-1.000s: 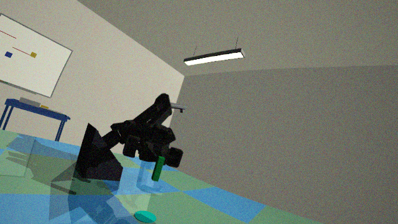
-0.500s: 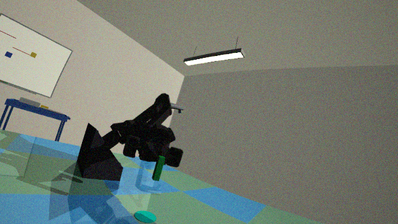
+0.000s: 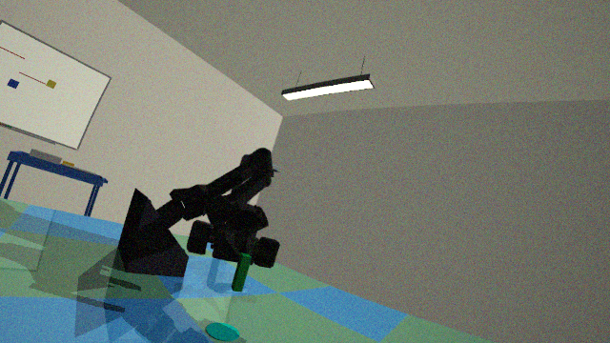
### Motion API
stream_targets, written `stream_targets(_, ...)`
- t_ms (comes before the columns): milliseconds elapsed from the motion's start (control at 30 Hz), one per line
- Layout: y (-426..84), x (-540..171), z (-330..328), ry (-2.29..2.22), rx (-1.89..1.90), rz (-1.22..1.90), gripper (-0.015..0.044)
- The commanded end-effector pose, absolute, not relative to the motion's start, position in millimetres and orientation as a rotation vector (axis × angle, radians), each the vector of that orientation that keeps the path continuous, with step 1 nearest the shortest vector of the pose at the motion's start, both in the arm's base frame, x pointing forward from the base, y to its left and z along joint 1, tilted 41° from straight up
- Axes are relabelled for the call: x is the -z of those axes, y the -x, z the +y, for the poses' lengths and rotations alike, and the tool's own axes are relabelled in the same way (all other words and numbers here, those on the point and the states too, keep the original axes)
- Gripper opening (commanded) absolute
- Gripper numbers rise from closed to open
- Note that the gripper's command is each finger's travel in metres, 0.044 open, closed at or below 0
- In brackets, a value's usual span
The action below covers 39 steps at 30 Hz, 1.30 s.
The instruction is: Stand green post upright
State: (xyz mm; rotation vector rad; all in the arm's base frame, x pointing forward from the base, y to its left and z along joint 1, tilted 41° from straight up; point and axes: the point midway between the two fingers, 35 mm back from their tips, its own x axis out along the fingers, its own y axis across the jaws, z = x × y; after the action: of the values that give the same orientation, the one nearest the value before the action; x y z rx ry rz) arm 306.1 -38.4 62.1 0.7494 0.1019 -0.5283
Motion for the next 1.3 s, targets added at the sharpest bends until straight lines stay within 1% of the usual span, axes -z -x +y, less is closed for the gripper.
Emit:
stream_targets(0, -309, -56, -34, -0.754, 0.532, 0.102, 0.0023)
stream_targets(1267, -315, 2, 12, -0.772, 0.536, 0.092, 0.0023)
